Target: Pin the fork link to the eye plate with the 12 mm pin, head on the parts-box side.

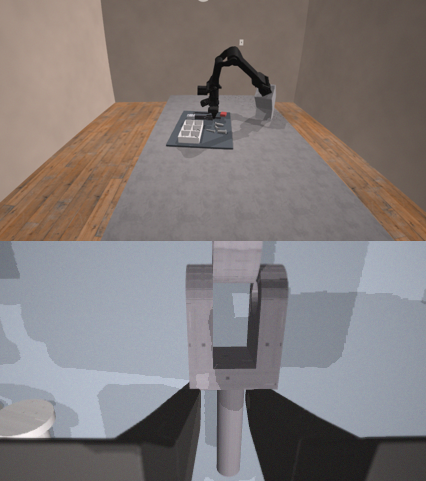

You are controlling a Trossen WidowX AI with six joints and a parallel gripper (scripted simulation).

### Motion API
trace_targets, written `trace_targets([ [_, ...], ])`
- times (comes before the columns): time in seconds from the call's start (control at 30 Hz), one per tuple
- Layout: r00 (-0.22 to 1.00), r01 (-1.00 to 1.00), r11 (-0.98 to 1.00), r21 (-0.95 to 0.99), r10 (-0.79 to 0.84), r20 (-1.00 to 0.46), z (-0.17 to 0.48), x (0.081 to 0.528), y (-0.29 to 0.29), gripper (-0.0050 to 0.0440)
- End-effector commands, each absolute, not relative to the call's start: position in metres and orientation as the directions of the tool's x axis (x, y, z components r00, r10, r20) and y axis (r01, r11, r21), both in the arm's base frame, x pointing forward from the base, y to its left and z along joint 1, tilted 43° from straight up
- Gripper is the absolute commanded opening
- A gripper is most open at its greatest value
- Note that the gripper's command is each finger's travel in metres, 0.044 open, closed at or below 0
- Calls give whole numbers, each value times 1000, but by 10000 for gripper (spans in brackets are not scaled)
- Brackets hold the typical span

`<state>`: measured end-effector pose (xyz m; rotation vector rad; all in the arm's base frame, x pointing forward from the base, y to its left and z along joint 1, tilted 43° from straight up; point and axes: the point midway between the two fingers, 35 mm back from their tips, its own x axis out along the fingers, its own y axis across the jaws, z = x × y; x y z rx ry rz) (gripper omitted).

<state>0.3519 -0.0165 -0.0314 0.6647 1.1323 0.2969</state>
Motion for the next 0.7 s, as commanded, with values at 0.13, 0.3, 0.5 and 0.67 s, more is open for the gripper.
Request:
trace_targets([
  [0.13, 424, 102, 779, 619, 529, -736, -33, 362, -20, 100],
  [0.3, 424, 102, 779, 619, 529, -736, -33, 363, -20, 100],
  [0.5, 424, 102, 779, 619, 529, -736, -33, 363, -20, 100],
  [0.67, 424, 102, 779, 619, 529, -736, -33, 363, -20, 100],
])
